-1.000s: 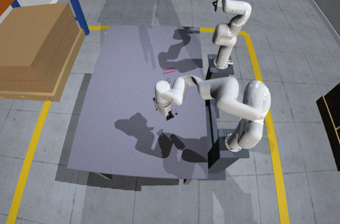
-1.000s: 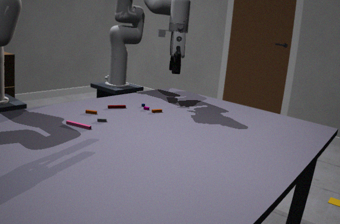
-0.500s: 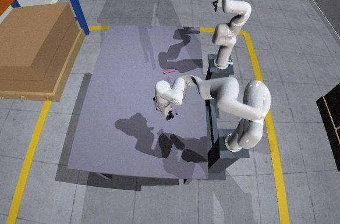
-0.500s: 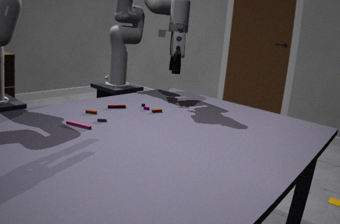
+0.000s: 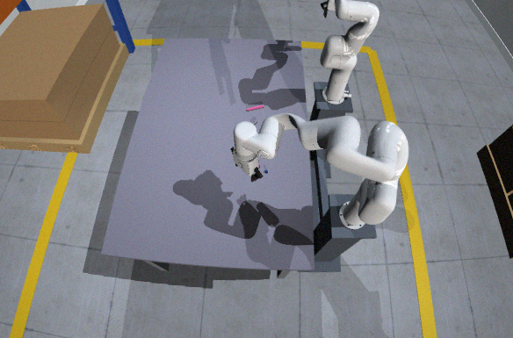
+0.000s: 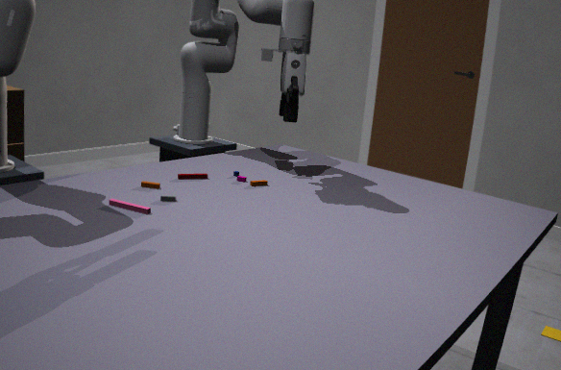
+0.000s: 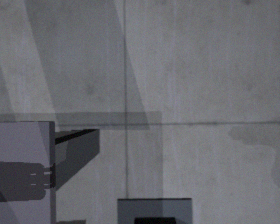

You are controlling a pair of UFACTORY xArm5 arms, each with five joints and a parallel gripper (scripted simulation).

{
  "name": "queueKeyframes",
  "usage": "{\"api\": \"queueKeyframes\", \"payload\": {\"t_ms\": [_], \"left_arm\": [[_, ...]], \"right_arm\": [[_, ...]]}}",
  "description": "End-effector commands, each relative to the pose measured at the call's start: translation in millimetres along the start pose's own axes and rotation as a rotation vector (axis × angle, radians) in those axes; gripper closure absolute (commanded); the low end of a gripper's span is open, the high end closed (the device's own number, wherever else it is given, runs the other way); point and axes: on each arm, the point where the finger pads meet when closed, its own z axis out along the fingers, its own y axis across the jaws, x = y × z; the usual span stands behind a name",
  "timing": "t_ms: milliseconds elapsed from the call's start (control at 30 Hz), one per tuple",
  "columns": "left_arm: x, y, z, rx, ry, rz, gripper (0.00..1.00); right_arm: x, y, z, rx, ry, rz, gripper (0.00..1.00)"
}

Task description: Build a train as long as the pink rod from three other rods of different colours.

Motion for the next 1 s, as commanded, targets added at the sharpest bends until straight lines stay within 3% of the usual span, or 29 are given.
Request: {"api": "queueKeyframes", "payload": {"t_ms": [0,967], "left_arm": [[-0.7,-1.3,-2.1,0.005,-0.003,0.0,0.0],[-0.7,-1.3,-2.1,0.005,-0.003,0.0,0.0]], "right_arm": [[1.1,0.0,-1.8,0.0,0.005,0.0,0.0],[1.1,0.0,-1.8,0.0,0.005,0.0,0.0]]}}
